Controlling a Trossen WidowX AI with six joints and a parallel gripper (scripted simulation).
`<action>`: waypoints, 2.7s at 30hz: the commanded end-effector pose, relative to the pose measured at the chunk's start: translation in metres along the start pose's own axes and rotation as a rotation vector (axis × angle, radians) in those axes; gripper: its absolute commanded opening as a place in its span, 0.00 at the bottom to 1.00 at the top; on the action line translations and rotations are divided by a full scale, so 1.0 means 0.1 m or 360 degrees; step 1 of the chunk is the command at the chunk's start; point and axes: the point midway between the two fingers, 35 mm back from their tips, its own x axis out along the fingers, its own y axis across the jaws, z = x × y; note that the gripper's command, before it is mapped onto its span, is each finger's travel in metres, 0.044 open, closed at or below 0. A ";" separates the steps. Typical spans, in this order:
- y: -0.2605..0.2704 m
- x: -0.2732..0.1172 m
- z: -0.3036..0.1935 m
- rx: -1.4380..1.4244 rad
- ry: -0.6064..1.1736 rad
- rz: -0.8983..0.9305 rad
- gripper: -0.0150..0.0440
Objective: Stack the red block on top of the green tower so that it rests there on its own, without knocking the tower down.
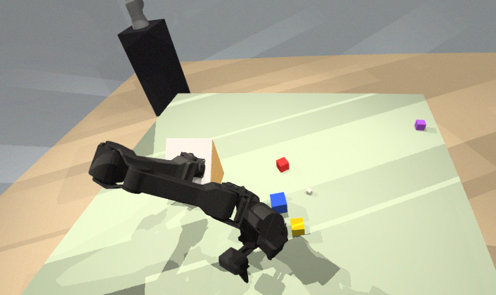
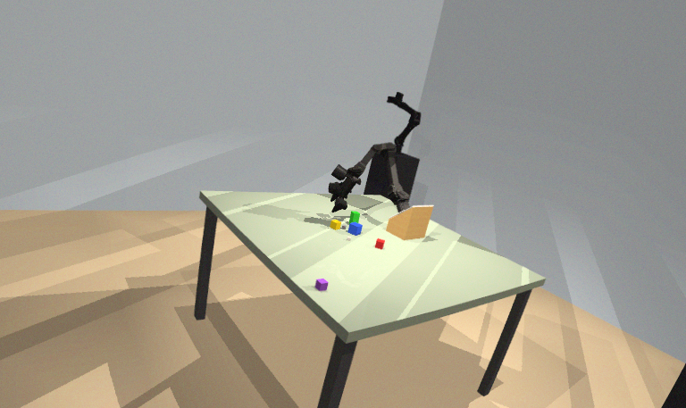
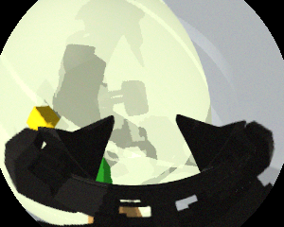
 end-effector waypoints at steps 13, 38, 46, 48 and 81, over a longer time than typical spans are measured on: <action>1.32 -0.63 0.21 -0.0391 -0.0118 0.0476 1.00; 2.88 -1.91 -0.82 -0.1480 0.0039 0.0820 1.00; 3.02 -2.12 -1.17 -0.1687 0.0097 0.0795 1.00; 3.05 -2.08 -1.18 -0.1687 0.0096 0.0795 1.00; 3.32 -1.38 -1.42 -0.1687 0.0096 0.0790 1.00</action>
